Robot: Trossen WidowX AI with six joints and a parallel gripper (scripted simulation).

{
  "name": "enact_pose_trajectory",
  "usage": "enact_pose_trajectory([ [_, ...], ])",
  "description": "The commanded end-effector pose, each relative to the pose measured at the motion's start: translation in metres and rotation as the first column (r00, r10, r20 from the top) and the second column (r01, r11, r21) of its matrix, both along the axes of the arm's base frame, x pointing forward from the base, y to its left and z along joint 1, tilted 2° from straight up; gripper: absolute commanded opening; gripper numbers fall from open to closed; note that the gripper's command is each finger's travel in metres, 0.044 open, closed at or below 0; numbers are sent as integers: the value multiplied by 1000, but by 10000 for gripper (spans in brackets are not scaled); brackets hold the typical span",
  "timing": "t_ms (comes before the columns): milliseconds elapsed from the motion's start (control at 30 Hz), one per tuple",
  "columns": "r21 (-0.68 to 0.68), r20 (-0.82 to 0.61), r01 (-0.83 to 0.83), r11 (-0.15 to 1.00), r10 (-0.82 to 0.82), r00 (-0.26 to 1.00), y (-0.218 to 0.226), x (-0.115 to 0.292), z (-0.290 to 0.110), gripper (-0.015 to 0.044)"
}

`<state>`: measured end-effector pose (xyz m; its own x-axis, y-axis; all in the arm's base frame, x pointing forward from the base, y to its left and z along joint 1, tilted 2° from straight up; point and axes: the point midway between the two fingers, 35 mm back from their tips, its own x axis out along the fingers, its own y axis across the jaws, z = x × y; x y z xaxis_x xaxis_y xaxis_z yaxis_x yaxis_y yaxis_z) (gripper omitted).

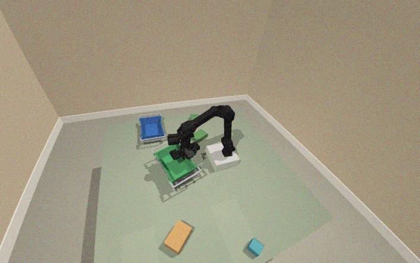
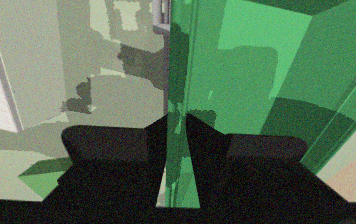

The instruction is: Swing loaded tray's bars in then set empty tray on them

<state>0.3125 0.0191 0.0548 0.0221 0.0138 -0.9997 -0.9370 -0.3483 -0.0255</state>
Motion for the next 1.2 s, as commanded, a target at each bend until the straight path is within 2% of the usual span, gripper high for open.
enact_pose_trajectory([
  [0,-11,-29,-3,1000,3,1000,-2,-6,-6,0],
  [1167,-11,-29,-3,1000,3,1000,-2,-8,-14,0],
])
